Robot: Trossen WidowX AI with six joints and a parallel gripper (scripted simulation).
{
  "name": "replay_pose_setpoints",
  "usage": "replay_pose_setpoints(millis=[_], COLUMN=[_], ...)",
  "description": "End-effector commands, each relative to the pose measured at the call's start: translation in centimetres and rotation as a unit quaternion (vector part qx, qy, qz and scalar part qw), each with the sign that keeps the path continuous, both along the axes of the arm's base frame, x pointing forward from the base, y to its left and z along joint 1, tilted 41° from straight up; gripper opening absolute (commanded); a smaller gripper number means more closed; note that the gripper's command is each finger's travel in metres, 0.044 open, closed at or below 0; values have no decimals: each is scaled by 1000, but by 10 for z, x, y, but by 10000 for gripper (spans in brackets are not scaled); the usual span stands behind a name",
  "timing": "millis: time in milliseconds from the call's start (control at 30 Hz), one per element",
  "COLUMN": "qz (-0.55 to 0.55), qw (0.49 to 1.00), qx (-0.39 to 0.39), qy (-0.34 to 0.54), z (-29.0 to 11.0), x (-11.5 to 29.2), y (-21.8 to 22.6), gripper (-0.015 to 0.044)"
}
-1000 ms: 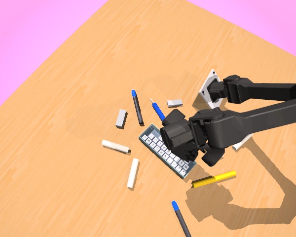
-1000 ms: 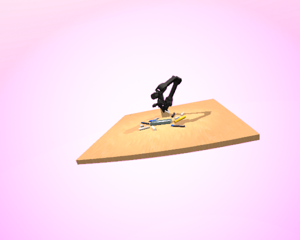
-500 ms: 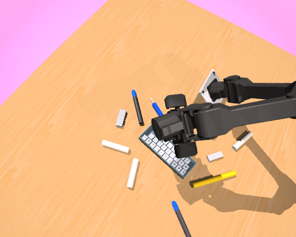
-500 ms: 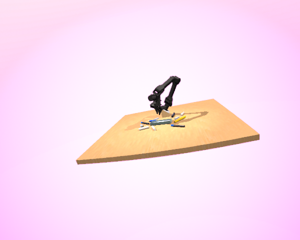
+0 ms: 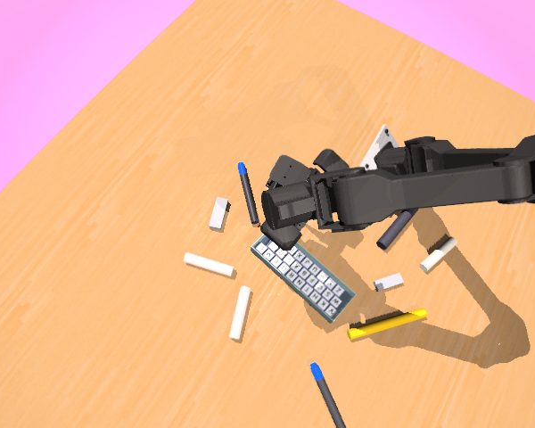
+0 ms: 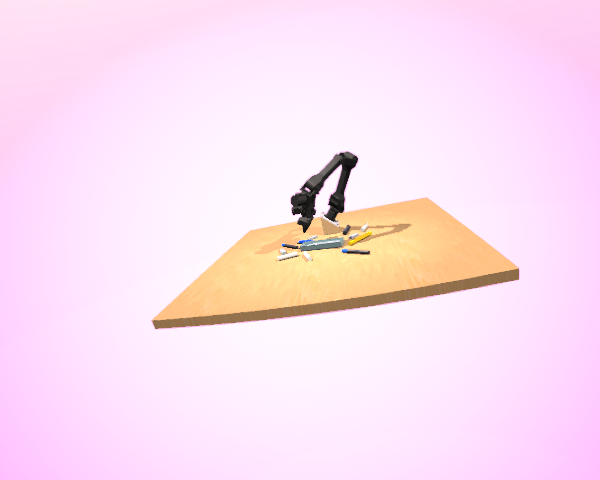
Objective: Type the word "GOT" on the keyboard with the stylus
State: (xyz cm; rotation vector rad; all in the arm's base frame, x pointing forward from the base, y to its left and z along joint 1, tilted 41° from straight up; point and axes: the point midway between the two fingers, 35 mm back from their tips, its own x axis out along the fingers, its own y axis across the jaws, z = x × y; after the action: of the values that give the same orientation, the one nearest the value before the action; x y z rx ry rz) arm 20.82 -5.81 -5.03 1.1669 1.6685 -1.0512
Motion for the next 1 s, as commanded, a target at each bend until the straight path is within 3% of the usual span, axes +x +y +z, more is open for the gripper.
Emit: replay_pose_setpoints(millis=[0,967], qz=[-171,-171], qw=[978,978], qx=[-98,-98], qy=[65,66], z=[-21,-29], x=[-24,-26], y=[-20,-13], gripper=[150,150])
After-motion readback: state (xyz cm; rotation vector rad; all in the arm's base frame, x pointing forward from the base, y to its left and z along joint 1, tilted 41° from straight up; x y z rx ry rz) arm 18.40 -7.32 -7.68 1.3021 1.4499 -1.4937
